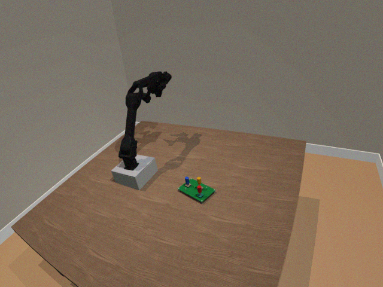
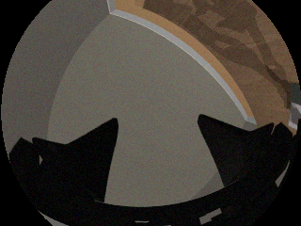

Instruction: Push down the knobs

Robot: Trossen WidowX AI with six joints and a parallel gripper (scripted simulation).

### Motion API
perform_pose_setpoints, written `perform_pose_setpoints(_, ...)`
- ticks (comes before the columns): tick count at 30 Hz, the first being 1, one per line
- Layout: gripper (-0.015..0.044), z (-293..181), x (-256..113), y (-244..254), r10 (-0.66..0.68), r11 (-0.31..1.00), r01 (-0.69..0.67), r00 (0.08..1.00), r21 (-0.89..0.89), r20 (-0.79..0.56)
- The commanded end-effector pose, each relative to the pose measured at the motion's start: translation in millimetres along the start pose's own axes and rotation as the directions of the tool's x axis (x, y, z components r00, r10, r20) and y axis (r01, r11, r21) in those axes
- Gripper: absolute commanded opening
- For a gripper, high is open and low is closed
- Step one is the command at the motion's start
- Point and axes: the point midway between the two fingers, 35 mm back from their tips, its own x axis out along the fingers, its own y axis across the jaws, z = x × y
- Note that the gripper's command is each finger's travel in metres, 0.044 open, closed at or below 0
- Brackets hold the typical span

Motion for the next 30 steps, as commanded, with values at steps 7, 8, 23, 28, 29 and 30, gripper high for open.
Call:
perform_pose_setpoints(7,0.0216,38.7,-31.2,-7.1,0.027,1.0,-0.024,0.987,-0.017,0.158)
perform_pose_setpoints(8,0.019,45.6,-41.0,-8.8,0.035,0.999,-0.032,0.982,-0.022,0.188)
perform_pose_setpoints(23,0.0,132.0,-216.0,-81.1,0.077,0.997,-0.057,0.763,-0.053,0.642)
perform_pose_setpoints(28,0.0,146.4,-277.4,-127.5,0.036,0.999,-0.037,0.647,-0.016,0.762)
perform_pose_setpoints(29,0.0,148.1,-289.2,-138.0,0.024,0.999,-0.032,0.623,-0.005,0.782)
perform_pose_setpoints(30,0.0,149.3,-300.6,-148.9,0.011,1.0,-0.028,0.599,0.007,0.801)
